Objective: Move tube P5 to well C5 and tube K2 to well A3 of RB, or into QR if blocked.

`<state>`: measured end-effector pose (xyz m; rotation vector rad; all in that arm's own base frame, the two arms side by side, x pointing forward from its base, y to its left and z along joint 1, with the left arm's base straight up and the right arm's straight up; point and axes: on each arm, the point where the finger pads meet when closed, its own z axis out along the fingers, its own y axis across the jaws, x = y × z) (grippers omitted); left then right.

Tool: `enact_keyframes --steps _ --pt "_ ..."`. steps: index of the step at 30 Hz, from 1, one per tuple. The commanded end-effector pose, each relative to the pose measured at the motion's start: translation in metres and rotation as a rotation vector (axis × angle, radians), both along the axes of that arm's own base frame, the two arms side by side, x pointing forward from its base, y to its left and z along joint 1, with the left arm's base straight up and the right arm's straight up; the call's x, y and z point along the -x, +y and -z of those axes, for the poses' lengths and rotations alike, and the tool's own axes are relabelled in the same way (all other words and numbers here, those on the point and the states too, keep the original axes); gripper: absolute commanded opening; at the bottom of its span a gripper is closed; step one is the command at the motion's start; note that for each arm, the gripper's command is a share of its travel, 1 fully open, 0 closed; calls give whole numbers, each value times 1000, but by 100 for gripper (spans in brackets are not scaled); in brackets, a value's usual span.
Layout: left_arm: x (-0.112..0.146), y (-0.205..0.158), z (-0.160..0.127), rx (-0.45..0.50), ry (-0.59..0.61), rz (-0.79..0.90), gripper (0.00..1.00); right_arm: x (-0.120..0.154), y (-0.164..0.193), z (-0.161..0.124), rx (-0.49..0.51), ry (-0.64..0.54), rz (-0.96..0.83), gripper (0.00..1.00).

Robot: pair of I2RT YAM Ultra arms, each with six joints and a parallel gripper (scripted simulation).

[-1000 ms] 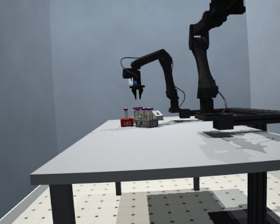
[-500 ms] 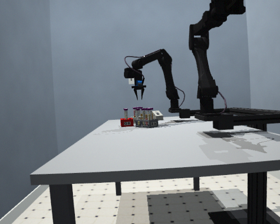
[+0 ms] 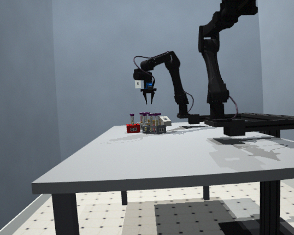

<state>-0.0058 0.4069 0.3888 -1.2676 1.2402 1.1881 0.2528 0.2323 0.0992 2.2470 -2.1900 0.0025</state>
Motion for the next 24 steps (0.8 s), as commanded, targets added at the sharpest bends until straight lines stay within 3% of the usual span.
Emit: enact_keyframes --steps 1,7,12,24 --pt "2 -9 -27 -59 7 0 0 5 20 -7 -5 1 34 30" --pt "2 -9 -27 -59 7 0 0 11 38 -7 -4 1 34 30" --pt "2 -9 -27 -59 7 0 0 4 29 -20 -31 -23 54 30" --pt "2 -9 -27 -59 7 0 0 7 22 -1 -10 -4 37 30"
